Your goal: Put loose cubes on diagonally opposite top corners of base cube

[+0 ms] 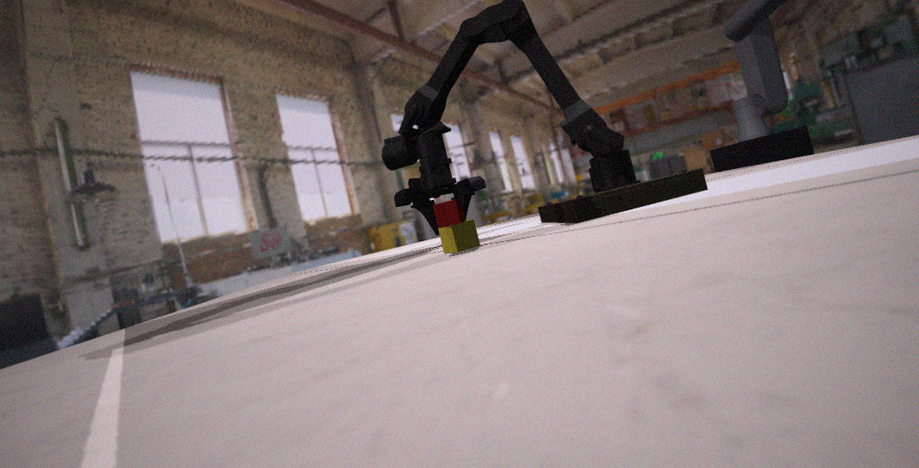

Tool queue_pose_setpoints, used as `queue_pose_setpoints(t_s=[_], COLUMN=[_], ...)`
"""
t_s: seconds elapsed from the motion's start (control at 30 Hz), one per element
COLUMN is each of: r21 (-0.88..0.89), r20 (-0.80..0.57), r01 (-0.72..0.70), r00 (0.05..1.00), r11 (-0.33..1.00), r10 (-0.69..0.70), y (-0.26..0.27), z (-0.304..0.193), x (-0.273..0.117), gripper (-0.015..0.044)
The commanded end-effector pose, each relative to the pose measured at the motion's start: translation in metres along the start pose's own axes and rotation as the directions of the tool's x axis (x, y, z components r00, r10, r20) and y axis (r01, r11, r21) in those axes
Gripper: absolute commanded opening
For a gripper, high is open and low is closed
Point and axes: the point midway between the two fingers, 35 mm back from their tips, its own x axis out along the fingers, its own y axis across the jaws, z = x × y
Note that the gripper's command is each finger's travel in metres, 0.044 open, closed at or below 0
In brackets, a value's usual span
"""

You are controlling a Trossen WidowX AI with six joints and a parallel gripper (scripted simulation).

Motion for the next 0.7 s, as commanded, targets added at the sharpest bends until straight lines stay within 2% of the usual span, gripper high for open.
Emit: queue_pose_setpoints(t_s=[0.0,0.2,0.37,0.67], r21=[0.002,0.002,0.002,0.002], r20=[-0.006,-0.006,-0.005,-0.005], r01=[0.01,0.01,0.01,0.01], r00=[1.0,1.0,1.0,1.0], r11=[1.0,1.0,1.0,1.0], r10=[-0.01,-0.01,-0.01,-0.01], y=[-0.002,-0.002,-0.001,0.002], z=[-0.001,-0.001,0.0,0.003], x=[0.007,0.007,0.005,-0.022], gripper=[0.0265,0.0107,0.0105,0.0105])
